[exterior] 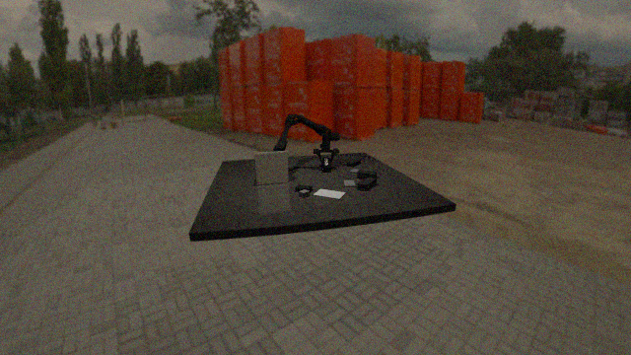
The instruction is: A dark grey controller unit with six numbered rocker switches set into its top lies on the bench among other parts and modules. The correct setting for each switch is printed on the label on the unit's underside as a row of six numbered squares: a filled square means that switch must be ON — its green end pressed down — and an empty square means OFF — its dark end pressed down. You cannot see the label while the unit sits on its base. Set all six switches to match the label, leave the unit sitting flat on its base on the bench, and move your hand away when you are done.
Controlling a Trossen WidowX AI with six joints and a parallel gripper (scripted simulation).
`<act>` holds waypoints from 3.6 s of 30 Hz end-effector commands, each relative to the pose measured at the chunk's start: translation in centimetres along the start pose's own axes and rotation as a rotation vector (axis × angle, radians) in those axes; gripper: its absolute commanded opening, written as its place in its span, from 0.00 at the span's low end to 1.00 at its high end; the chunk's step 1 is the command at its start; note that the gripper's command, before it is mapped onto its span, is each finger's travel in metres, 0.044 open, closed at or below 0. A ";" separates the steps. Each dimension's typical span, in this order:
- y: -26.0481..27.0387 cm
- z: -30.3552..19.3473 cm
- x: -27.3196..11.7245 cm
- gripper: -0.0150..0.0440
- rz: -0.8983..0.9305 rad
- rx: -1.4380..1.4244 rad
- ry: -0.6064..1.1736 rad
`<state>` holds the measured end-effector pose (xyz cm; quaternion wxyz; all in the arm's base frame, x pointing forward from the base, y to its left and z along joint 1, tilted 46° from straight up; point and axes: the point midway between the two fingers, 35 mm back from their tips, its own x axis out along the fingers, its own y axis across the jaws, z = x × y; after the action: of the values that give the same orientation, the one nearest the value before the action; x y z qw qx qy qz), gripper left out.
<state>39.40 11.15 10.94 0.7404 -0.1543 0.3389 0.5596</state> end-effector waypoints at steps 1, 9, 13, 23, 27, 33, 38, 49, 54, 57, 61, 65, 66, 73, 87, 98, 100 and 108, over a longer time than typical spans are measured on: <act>-0.1 -0.5 0.4 0.83 -0.002 0.013 0.014; -0.1 -0.3 1.0 0.83 -0.001 0.013 0.014; -0.1 -0.2 1.3 0.83 -0.001 0.013 0.013; 0.0 0.0 2.1 0.83 -0.001 0.013 0.013; 0.0 0.1 2.4 0.83 -0.001 0.013 0.013; 0.0 0.1 2.6 0.83 -0.001 0.013 0.012; 0.0 0.3 2.5 0.83 0.001 0.008 0.006; 0.0 0.6 2.5 1.00 0.003 0.004 -0.001; -0.1 -1.8 1.0 1.00 0.002 0.004 0.005; 0.1 -5.3 -1.4 1.00 0.003 0.005 0.004; 0.1 -5.5 -1.5 1.00 0.003 0.005 0.003; 0.1 -5.5 -1.5 1.00 0.003 0.005 0.003; 0.1 -5.5 -1.5 1.00 0.003 0.005 0.003; 0.1 -5.5 -1.5 1.00 0.003 0.005 0.003; -0.5 -5.3 -2.0 0.56 0.020 0.552 0.031; -1.2 -5.1 -2.6 0.25 0.019 1.354 0.089; -1.3 -5.0 -2.8 0.25 0.014 1.500 0.102; -1.7 -4.9 -3.3 0.25 -0.019 2.081 0.154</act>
<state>38.66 5.52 9.25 0.5425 0.4724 0.6928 0.0512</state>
